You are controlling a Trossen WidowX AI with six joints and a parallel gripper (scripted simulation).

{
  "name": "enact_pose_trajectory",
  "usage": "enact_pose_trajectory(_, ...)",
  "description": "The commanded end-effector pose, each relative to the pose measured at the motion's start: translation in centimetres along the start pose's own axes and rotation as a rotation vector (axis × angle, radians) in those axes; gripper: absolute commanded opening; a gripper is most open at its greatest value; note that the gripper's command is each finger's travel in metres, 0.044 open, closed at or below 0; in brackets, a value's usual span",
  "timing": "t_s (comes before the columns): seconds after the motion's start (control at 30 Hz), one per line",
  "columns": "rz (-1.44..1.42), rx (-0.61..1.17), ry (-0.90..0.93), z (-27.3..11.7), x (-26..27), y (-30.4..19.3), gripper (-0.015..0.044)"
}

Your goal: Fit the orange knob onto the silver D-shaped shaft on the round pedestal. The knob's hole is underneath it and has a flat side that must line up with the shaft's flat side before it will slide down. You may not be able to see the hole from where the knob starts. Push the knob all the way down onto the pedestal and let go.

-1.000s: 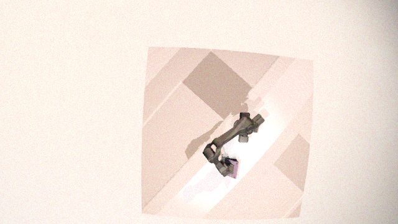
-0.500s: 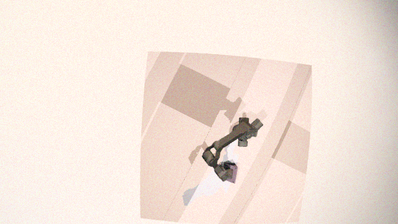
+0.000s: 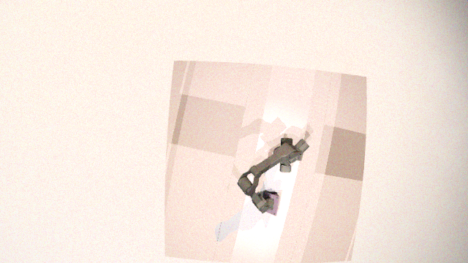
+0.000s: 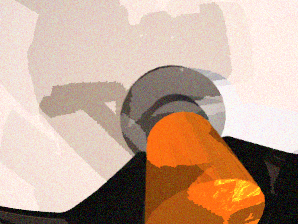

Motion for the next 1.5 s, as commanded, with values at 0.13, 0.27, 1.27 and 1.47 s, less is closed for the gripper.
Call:
enact_pose_trajectory(0.13,0.003,0.0,0.004,0.07,-0.11,-0.14,0.0)
enact_pose_trajectory(0.27,0.003,0.0,0.004,0.07,-0.18,-0.17,0.0)
enact_pose_trajectory(1.27,-0.206,0.0,0.004,-0.28,0.13,0.09,0.0)
enact_pose_trajectory(1.47,-0.206,0.0,0.004,-0.24,0.02,0.01,0.0)
Point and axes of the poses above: the point midway between the two fingers, 35 mm back from their tips, its own z axis out along the fingers, its own x axis across the jaws, y = z × x, the point moved 3 cm from there along -z, back along the fingers, and after that the axes turned 14 degrees about -z, right-handed, at the moved point
